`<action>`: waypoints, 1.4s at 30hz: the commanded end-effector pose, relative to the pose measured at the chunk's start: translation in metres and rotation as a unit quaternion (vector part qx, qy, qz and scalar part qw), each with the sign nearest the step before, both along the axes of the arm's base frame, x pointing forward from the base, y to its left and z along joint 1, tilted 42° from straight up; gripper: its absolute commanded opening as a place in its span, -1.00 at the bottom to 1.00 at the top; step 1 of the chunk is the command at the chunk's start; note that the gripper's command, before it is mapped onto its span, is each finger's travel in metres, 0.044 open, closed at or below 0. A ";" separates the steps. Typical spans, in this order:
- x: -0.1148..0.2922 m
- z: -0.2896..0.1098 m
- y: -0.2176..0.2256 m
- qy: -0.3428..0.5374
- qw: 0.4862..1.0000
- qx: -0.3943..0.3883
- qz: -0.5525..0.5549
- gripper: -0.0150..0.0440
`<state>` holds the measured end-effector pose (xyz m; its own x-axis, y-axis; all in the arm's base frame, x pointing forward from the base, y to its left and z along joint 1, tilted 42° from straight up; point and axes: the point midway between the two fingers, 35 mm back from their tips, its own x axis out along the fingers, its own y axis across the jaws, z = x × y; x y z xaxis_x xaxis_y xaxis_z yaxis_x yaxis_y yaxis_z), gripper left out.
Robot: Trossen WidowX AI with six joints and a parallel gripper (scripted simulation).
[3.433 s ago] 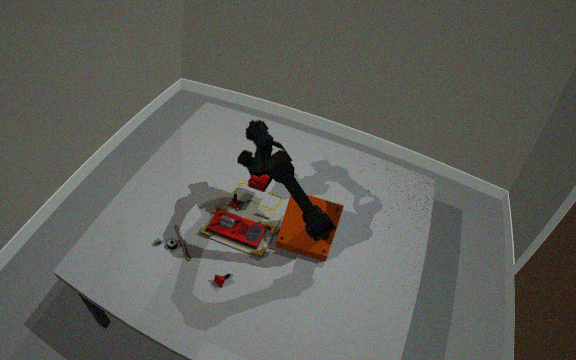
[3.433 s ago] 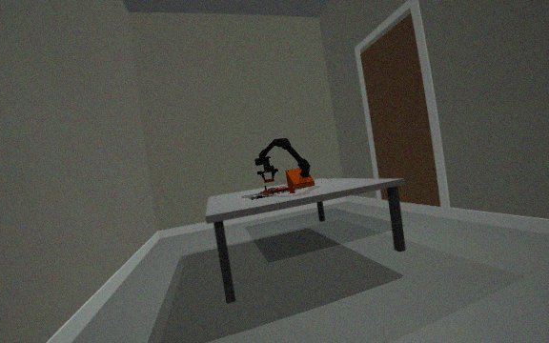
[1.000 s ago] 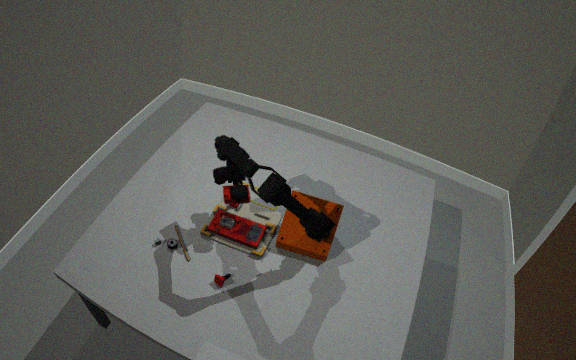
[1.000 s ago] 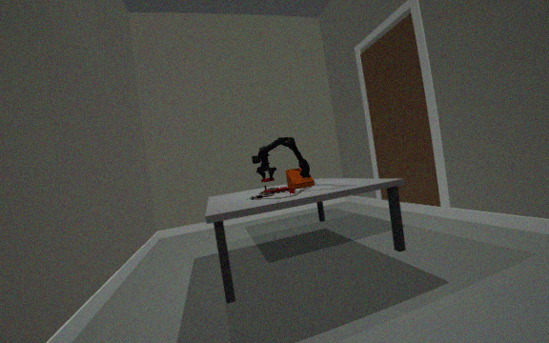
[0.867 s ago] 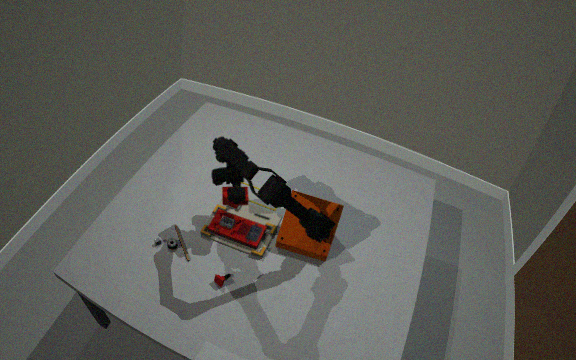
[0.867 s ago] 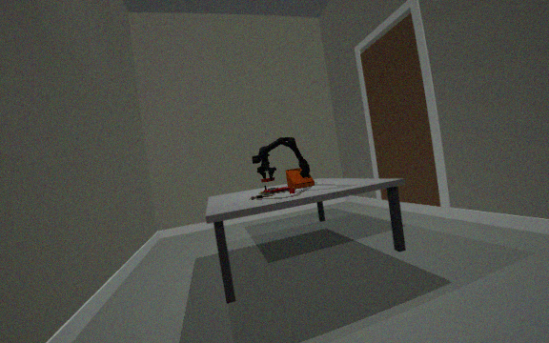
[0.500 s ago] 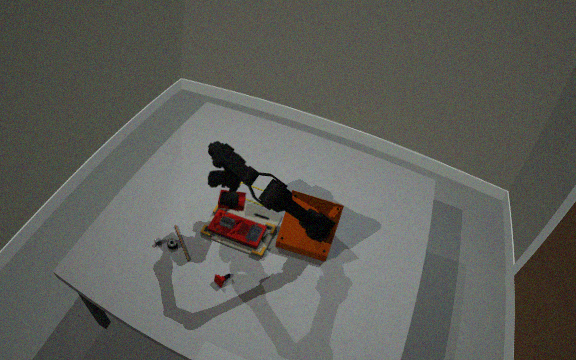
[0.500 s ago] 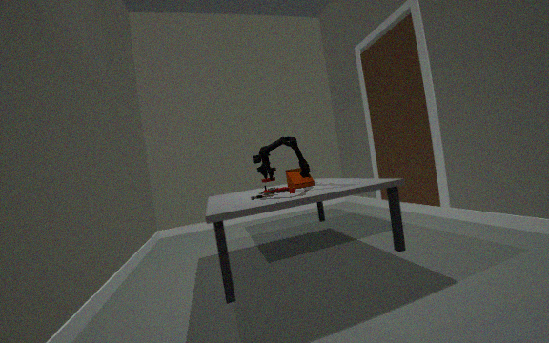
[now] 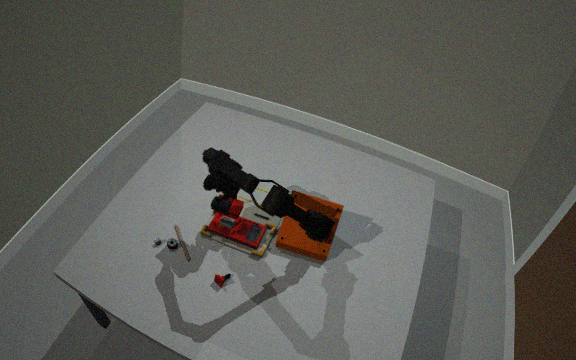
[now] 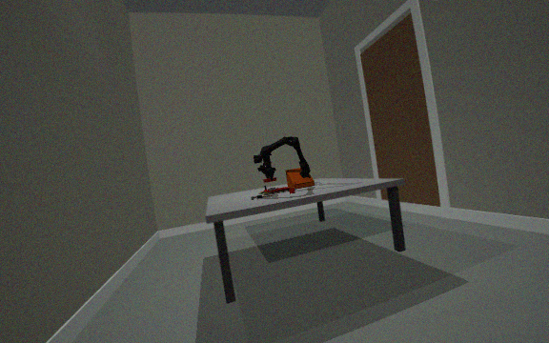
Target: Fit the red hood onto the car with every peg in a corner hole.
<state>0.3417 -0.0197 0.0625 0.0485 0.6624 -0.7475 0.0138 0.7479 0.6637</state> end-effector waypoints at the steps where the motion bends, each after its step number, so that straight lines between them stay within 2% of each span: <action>1: 0.000 0.010 0.005 0.010 1.000 0.003 -0.020 -0.49; 8: 0.000 0.003 0.010 0.013 1.000 0.003 -0.023 -0.49; 18: 0.001 -0.027 0.038 0.013 1.000 0.004 -0.023 -0.49; 42: 0.002 -0.027 0.039 0.013 1.000 0.004 -0.023 -0.49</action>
<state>0.3430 0.0191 0.0352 0.0574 0.6631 -0.7463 0.0606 0.7439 0.6656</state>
